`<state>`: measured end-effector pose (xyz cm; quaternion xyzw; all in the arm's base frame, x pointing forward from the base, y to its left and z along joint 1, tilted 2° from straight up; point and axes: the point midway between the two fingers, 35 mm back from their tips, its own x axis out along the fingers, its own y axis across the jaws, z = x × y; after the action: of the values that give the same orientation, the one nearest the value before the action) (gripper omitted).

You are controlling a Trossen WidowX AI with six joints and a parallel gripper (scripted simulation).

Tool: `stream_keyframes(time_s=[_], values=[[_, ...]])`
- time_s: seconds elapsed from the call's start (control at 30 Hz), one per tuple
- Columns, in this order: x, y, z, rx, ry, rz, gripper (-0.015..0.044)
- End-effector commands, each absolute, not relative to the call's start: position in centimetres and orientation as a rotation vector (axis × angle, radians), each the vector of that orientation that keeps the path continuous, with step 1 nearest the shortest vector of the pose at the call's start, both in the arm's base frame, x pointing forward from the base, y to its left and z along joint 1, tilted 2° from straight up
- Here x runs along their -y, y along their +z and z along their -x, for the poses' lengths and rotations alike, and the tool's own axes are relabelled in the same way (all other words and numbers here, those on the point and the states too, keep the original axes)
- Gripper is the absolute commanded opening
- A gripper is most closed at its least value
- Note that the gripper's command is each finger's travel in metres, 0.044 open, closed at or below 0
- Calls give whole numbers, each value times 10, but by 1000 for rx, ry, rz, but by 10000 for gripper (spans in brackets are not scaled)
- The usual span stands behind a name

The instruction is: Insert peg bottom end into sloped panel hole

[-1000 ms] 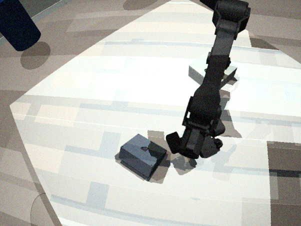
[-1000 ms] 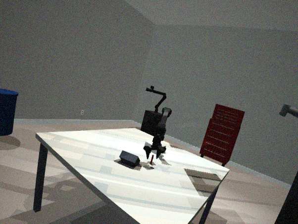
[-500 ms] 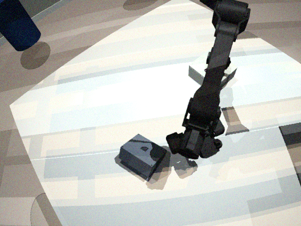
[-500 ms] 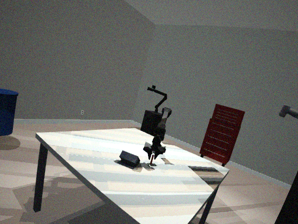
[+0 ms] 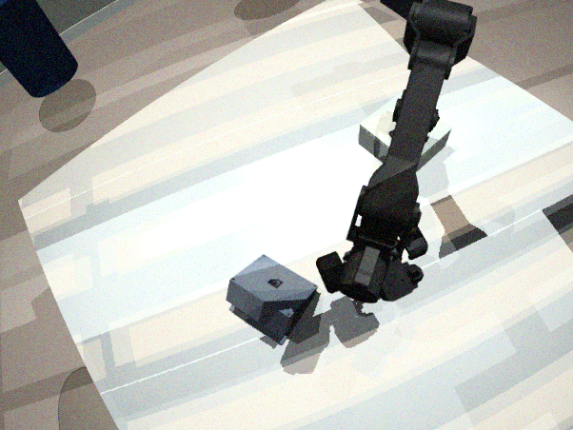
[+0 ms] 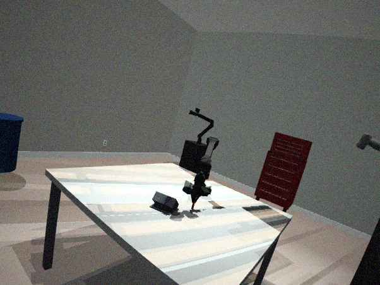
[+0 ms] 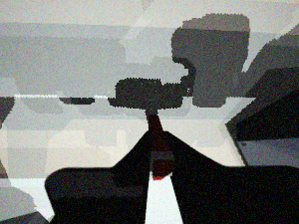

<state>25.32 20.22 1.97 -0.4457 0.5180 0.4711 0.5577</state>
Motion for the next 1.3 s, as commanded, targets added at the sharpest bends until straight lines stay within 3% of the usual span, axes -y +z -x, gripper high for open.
stream_keyframes(time_s=[0.0,0.7,1.27], values=[[-202,20,-253,-1221,1111,1052,0],[-199,99,-251,-1228,1105,1053,0],[-187,101,-264,-1199,1013,927,0]])
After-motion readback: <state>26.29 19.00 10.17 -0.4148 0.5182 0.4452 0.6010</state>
